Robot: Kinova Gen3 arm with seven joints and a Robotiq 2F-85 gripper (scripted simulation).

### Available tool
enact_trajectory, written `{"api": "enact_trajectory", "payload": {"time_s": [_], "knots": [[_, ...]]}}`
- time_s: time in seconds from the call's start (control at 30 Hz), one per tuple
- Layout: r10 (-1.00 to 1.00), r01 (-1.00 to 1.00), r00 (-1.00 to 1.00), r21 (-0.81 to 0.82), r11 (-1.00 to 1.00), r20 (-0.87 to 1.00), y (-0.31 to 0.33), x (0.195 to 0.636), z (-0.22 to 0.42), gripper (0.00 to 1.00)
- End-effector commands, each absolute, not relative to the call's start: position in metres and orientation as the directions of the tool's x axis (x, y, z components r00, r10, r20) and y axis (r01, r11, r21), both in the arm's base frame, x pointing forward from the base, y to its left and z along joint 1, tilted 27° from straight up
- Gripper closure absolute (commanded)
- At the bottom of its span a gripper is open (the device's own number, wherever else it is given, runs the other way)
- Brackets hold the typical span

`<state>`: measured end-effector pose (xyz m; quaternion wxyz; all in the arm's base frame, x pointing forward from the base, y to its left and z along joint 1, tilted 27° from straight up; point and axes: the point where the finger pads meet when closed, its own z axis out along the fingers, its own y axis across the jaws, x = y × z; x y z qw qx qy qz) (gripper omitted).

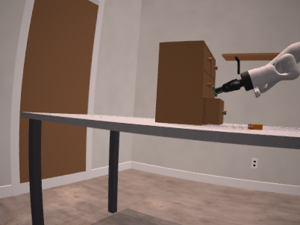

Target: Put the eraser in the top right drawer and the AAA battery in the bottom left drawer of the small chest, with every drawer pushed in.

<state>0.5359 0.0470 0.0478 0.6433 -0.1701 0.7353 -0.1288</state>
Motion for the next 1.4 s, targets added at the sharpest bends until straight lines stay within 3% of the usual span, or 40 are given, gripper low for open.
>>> {"api": "enact_trajectory", "payload": {"time_s": [0.0,1.13,1.37], "knots": [[-0.418,-0.077,-0.115,-0.411,0.908,-0.901,0.0473,0.5372,0.0482,0.95],[-0.418,-0.077,-0.115,-0.411,0.908,-0.901,0.0477,0.5373,0.0480,0.95],[-0.418,-0.077,-0.115,-0.411,0.908,-0.901,0.0477,0.5373,0.0480,0.80]]}}
